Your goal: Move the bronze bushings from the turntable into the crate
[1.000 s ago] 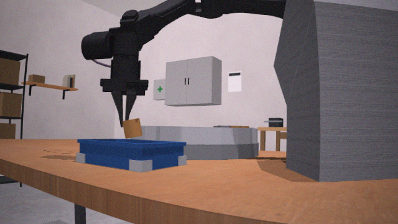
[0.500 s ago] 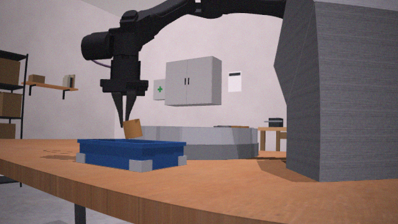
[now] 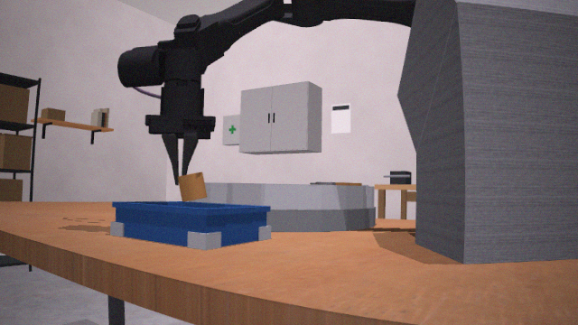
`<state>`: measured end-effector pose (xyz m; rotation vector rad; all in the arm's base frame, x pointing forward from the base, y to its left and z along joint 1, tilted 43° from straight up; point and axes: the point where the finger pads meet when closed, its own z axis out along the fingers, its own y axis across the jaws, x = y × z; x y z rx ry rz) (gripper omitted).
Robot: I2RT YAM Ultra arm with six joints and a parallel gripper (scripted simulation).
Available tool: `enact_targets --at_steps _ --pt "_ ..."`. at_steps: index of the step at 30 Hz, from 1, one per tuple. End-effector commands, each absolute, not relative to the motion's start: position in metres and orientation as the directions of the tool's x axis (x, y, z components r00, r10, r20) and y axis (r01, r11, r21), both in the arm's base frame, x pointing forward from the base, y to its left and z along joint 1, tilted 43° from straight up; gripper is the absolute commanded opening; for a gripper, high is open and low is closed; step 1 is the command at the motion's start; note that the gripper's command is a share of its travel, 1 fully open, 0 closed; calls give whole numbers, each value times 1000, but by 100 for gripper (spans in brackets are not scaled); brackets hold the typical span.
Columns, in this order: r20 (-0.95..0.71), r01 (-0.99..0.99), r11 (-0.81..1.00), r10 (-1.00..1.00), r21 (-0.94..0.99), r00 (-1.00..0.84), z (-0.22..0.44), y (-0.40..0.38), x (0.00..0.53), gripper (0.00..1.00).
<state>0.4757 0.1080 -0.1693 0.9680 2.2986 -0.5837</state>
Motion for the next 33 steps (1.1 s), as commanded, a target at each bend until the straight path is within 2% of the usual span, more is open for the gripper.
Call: enact_targets --at_steps 1,33 --pt "-671 726 675 478 -133 -567 -153 135 484 0" --pt "-674 730 673 484 -121 -558 -149 138 486 0"
